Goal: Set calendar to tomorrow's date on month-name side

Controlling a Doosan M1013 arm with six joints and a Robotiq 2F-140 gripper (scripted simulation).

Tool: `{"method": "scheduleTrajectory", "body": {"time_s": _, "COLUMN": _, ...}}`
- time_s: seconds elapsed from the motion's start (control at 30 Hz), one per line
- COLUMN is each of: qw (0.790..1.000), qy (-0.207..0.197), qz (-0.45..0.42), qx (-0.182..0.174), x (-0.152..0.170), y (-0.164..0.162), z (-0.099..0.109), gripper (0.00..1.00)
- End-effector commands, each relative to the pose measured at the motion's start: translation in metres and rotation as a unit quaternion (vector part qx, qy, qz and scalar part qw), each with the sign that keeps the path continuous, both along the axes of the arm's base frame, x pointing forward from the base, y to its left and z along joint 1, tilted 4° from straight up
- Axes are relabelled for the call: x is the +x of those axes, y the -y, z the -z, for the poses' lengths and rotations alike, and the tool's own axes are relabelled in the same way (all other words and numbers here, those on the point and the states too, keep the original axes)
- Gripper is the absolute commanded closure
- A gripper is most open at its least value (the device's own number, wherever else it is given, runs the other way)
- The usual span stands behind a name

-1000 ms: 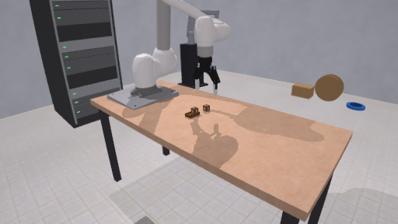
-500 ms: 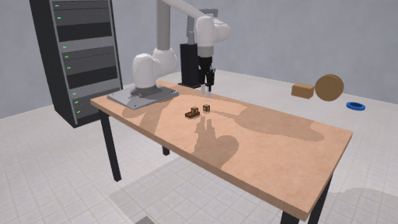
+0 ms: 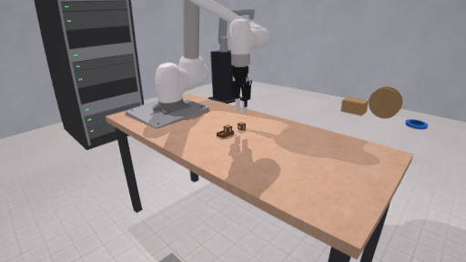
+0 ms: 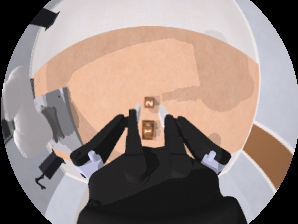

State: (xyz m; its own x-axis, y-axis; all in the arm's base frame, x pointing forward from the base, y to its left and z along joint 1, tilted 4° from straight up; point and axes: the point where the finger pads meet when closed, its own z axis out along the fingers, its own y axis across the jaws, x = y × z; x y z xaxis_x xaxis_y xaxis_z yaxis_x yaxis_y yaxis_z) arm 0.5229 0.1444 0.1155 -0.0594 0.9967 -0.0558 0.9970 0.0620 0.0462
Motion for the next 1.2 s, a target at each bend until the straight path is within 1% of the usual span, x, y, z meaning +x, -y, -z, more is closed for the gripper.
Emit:
{"method": "scheduleTrajectory", "body": {"time_s": 0.0, "qw": 1.0, "qy": 0.0, "qz": 0.0, "qx": 0.0, "x": 0.0, "y": 0.0, "z": 0.0, "gripper": 0.71}}
{"method": "scheduleTrajectory", "body": {"time_s": 0.6, "qw": 1.0, "qy": 0.0, "qz": 0.0, "qx": 0.0, "x": 0.0, "y": 0.0, "z": 0.003, "gripper": 0.71}}
{"method": "scheduleTrajectory", "body": {"time_s": 1.1, "qw": 1.0, "qy": 0.0, "qz": 0.0, "qx": 0.0, "x": 0.001, "y": 0.001, "z": 0.022, "gripper": 0.71}}
{"method": "scheduleTrajectory", "body": {"time_s": 1.17, "qw": 1.0, "qy": 0.0, "qz": 0.0, "qx": 0.0, "x": 0.001, "y": 0.001, "z": 0.022, "gripper": 0.71}}
